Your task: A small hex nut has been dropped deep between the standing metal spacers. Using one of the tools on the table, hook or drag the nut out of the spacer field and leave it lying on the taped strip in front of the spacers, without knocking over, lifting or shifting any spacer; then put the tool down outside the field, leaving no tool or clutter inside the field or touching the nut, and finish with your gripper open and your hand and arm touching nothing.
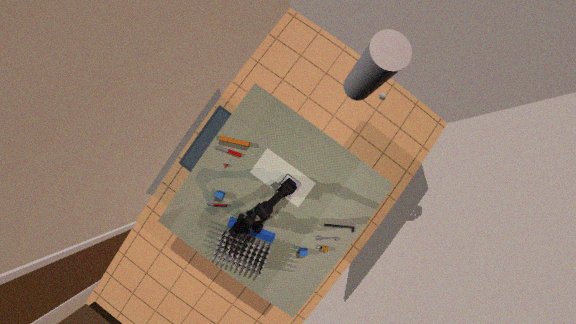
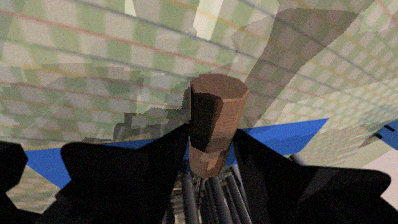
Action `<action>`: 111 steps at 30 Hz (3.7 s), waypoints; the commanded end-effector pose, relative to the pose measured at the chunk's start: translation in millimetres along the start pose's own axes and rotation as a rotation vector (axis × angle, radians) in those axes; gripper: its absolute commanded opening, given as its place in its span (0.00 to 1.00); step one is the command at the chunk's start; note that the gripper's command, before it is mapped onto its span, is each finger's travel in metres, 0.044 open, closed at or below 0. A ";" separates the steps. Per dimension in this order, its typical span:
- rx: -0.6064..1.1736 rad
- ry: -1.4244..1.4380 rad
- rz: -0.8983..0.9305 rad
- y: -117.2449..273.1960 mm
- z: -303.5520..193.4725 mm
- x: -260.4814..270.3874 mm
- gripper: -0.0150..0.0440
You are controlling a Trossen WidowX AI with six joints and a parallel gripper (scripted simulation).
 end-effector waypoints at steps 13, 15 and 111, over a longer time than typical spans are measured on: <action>0.002 0.006 0.000 2.8 8.7 -1.9 0.25; 0.002 0.006 0.000 3.1 9.8 -2.1 0.25; -0.005 0.005 0.000 19.2 67.7 -11.9 0.25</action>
Point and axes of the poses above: the point midway between the two fingers, 35 mm back from their tips, its own y axis back along the fingers, its own x axis across the jaws, z = x × y, the point moved 7 cm from there along y, back along the fingers, and after that the axes turned 10 degrees about y, right-handed, at the moved point
